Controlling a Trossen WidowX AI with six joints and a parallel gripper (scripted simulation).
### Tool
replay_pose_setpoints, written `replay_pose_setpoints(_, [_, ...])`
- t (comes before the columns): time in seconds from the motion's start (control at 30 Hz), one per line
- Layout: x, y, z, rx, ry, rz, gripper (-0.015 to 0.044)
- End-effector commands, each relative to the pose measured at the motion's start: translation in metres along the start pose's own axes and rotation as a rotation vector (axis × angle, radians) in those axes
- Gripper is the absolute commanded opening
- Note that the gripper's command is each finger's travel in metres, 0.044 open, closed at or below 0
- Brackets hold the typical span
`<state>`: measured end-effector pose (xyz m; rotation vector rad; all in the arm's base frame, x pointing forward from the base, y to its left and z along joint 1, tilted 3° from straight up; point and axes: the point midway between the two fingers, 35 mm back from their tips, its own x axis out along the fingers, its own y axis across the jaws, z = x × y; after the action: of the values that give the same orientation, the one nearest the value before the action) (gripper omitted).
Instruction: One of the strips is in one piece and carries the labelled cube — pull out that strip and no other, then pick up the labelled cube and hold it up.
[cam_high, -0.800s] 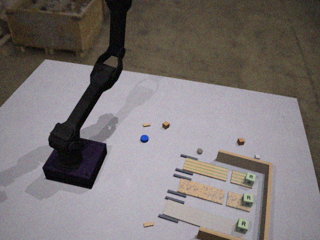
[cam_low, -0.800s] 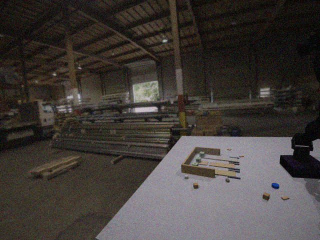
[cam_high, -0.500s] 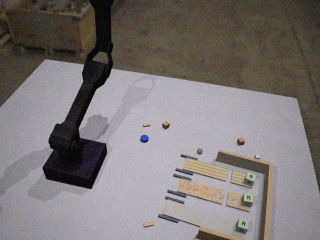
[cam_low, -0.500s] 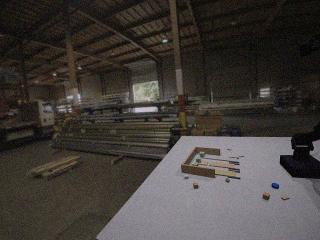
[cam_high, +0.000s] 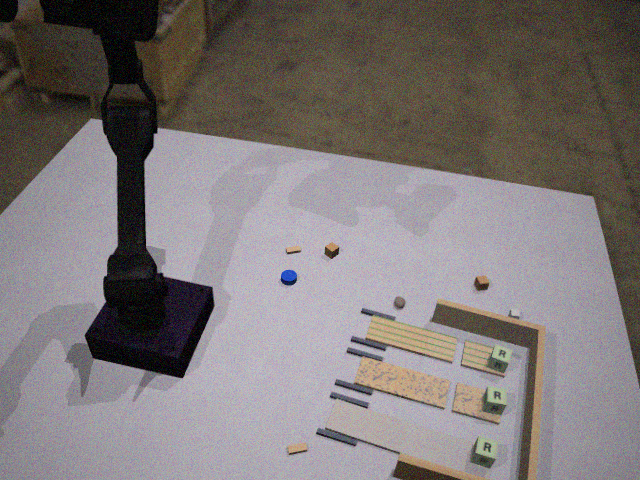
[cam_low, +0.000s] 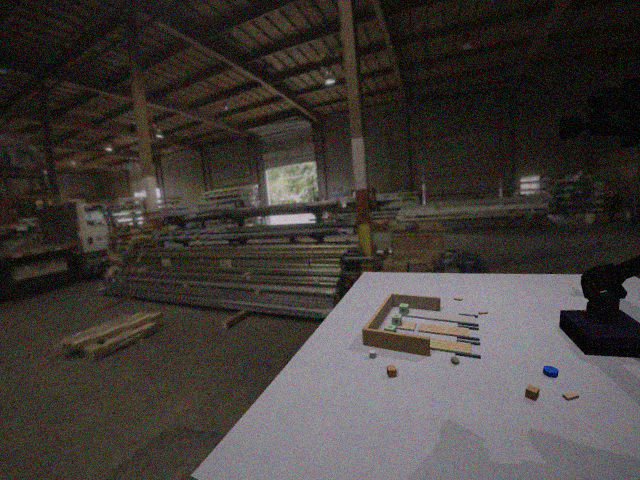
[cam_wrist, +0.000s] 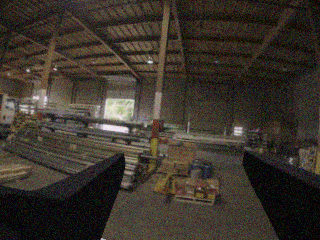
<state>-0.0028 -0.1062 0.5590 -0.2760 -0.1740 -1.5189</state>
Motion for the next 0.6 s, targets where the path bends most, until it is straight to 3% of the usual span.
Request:
replay_pose_setpoints(0.0, [0.037,0.044,-0.044,0.034,0.1,0.196,0.04])
replay_pose_setpoints(0.27, [0.055,0.147,-0.122,0.06,0.259,0.563,0.04])
replay_pose_setpoints(0.57, [0.0,0.26,-0.207,0.034,0.429,0.963,0.04])
